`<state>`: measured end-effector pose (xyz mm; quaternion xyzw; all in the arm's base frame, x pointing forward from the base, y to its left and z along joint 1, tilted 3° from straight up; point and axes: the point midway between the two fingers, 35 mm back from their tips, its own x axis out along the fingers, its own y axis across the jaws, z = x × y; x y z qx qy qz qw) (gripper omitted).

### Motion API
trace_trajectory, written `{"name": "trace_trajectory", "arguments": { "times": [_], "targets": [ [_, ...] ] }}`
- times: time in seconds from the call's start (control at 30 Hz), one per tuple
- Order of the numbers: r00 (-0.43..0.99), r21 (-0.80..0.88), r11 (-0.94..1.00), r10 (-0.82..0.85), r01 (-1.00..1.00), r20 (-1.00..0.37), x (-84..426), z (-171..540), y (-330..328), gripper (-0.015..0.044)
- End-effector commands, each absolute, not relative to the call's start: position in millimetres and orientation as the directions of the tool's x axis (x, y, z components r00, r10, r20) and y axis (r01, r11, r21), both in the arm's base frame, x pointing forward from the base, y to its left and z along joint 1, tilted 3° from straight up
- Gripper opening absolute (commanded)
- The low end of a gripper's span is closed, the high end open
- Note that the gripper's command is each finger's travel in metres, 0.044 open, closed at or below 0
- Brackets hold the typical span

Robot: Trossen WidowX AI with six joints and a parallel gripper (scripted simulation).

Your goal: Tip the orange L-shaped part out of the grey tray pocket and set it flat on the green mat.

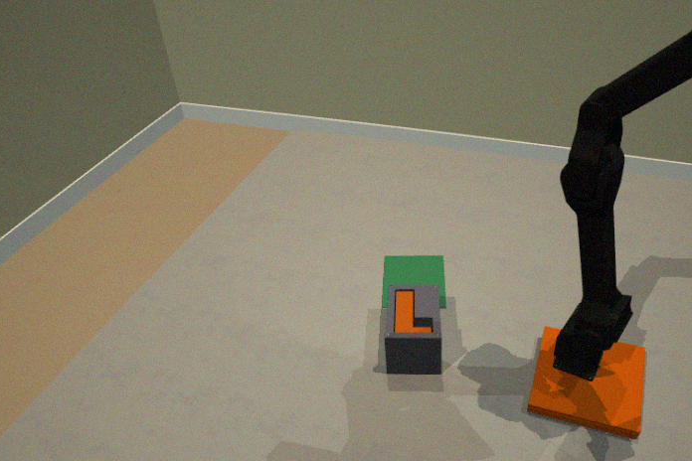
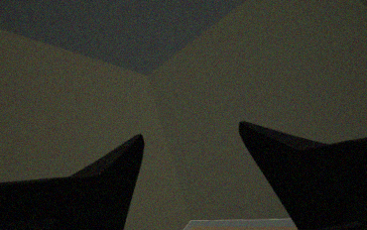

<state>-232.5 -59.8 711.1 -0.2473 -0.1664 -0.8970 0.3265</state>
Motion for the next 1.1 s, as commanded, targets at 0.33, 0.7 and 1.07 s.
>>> {"name": "trace_trajectory", "arguments": {
  "times": [0.33, 0.7, 1.07],
  "targets": [
    [-0.921, 0.29, -0.934, -0.087, 0.208, 0.379, -293, 651, 69, 0.018],
    [-0.822, 0.4, -0.76, 0.569, -0.513, 0.028, -239, 541, 274, 0.018],
    [-0.351, 0.384, -0.209, 0.869, -0.899, -0.348, -66, 422, 378, 0.018]
  ]
}}
